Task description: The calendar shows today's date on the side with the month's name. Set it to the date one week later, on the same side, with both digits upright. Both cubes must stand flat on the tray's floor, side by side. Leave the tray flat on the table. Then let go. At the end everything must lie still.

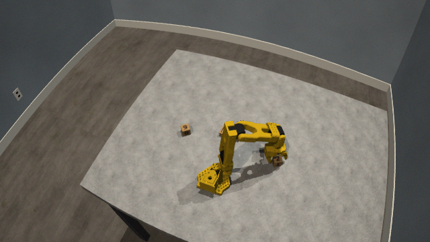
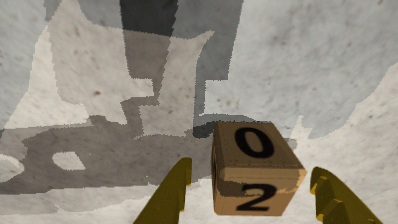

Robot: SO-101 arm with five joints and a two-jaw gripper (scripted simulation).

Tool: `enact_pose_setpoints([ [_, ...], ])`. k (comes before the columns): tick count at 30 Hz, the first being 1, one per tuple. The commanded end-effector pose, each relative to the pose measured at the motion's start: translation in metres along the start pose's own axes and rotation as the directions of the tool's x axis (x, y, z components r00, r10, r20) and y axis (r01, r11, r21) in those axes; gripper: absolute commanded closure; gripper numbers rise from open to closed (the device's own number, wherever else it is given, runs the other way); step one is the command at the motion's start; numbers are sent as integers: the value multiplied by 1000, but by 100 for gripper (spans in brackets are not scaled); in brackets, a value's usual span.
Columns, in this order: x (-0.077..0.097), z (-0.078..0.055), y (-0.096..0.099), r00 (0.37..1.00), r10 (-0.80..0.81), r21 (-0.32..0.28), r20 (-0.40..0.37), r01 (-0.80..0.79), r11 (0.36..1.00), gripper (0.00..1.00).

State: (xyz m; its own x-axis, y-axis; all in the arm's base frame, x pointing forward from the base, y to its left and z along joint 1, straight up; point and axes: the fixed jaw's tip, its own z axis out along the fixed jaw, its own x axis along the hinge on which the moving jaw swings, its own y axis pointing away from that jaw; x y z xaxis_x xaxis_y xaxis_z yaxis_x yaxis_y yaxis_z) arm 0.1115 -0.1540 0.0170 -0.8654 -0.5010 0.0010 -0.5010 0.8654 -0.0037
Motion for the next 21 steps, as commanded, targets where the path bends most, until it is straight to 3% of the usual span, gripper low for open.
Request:
enact_pose_setpoints([
  [1,2,-2,-3,1000,-1,19,3,1,1000,66],
  [21,2,-2,-10,1000,-1,19,3,1,1000,79],
])
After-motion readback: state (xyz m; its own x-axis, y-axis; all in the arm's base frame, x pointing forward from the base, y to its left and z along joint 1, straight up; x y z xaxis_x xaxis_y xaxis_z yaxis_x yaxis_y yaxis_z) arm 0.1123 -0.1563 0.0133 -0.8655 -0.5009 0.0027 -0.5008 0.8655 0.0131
